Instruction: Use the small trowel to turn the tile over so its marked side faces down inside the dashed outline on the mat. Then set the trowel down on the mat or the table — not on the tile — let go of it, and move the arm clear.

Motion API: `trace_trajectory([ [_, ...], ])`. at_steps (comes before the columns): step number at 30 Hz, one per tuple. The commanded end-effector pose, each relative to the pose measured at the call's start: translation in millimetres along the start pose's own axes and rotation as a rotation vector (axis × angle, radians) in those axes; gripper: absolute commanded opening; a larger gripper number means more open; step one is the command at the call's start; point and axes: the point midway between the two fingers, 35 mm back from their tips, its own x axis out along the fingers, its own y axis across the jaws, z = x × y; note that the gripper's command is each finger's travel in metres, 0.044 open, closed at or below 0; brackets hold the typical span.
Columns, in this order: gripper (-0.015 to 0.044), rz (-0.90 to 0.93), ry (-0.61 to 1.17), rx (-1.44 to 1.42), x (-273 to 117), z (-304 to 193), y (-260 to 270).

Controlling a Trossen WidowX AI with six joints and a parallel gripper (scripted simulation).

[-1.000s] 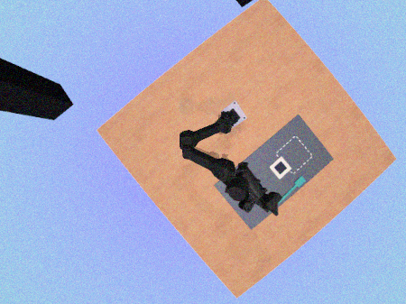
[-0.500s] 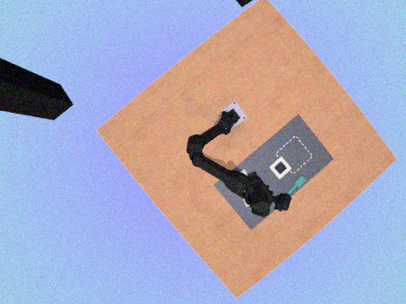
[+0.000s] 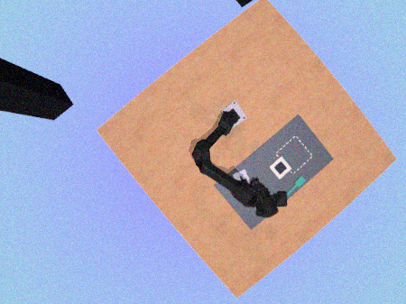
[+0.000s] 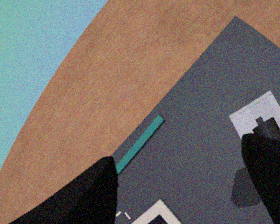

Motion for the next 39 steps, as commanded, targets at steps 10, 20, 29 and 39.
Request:
trace_trajectory([
  [10,0.027,-0.202,0.29,-0.218,56.4,-43.6,-46.0],
  [20,0.027,-0.325,0.552,-0.381,83.8,-79.0,-88.9],
  [29,0.027,-0.339,0.592,-0.404,90.9,-86.0,-97.2],
  [39,0.027,-0.339,0.592,-0.404,103.9,-92.8,-103.6],
])
